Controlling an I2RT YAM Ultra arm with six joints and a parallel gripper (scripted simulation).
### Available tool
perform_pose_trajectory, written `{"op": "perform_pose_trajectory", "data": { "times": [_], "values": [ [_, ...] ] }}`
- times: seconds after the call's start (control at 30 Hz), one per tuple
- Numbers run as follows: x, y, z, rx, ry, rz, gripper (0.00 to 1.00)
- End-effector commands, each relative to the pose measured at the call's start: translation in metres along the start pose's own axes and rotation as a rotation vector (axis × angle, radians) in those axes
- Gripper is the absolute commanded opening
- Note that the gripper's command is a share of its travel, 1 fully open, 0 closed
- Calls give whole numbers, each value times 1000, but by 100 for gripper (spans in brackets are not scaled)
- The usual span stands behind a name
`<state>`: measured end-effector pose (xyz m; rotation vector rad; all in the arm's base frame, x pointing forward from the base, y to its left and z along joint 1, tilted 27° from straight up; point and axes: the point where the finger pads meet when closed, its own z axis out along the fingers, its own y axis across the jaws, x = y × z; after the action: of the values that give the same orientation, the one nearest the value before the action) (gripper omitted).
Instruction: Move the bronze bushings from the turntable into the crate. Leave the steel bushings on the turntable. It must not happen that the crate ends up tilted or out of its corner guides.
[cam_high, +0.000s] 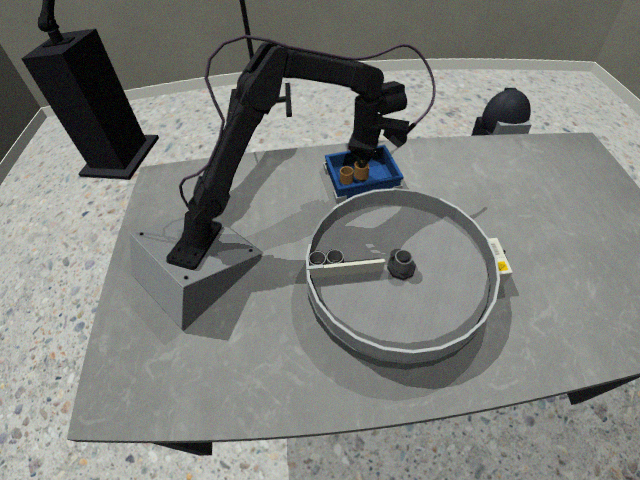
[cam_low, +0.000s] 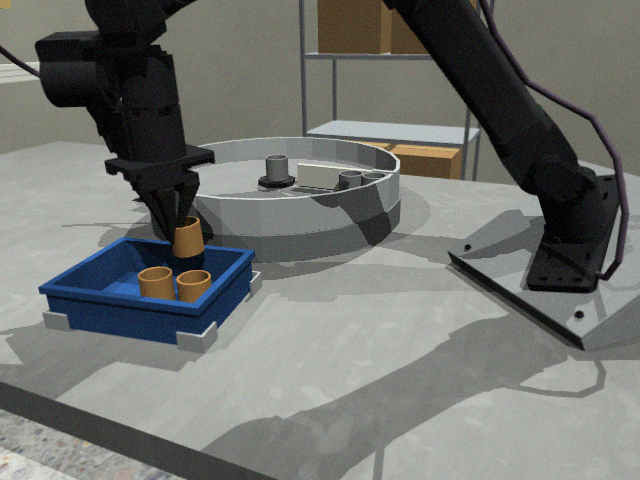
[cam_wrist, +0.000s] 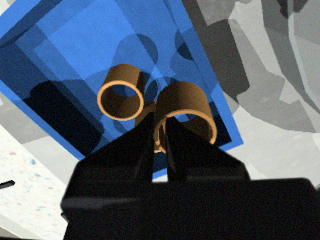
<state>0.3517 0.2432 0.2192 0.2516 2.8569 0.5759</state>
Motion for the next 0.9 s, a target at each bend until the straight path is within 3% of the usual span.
{"op": "perform_pose_trajectory", "data": {
  "times": [0.0,0.17,0.2,0.43,0.67,0.73,0.77,0.8,0.87],
  "values": [
    [-8,0,-15,-18,-51,3,0],
    [-5,-2,-10,-11,-42,5,0],
    [-12,7,-19,-35,-68,-2,0],
    [-2,-2,14,10,-11,5,0],
    [-2,-1,23,4,-18,4,0],
    [-2,-1,23,4,-18,4,0],
    [-10,5,12,-23,-51,1,0],
    [-4,-2,25,2,-23,7,0],
    [-2,-2,33,10,-12,6,0]
  ]
}}
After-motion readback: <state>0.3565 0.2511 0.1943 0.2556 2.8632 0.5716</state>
